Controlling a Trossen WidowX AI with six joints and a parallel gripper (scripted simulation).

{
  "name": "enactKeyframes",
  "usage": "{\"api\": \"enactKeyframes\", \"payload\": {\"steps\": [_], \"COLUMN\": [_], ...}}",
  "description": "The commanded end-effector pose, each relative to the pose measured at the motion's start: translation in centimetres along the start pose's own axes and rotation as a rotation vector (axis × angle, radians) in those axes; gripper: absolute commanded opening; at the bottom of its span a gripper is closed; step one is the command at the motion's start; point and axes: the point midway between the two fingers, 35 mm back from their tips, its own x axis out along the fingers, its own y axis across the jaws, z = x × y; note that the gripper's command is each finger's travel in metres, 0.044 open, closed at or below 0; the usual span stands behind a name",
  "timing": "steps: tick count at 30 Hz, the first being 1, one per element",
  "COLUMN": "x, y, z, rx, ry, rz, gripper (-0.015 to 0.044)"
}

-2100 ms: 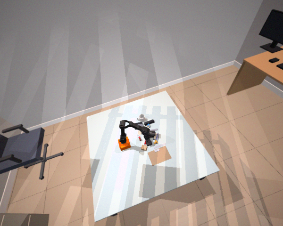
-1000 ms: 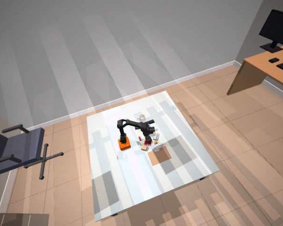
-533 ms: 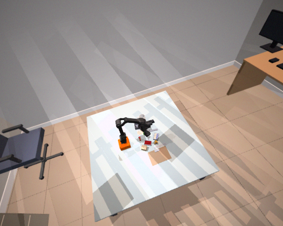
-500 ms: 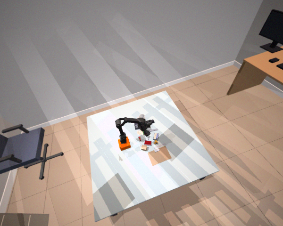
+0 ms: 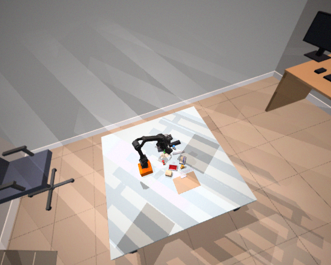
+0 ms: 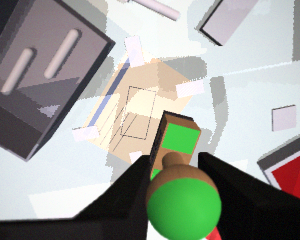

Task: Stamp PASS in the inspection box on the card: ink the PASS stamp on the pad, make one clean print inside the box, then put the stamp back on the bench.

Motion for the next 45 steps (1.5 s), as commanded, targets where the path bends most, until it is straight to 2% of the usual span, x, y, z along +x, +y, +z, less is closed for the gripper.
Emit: {"api": "enactKeyframes", "payload": {"steps": [1, 45], "x": [0.1, 2.7], "y": [1.5, 2.1], "z": [-0.1, 0.0], "rx": [-0.044, -0.066], "ry": [0.006, 0.002], "rz": [0.0, 0.0], "gripper": [0.0, 0.0]}}
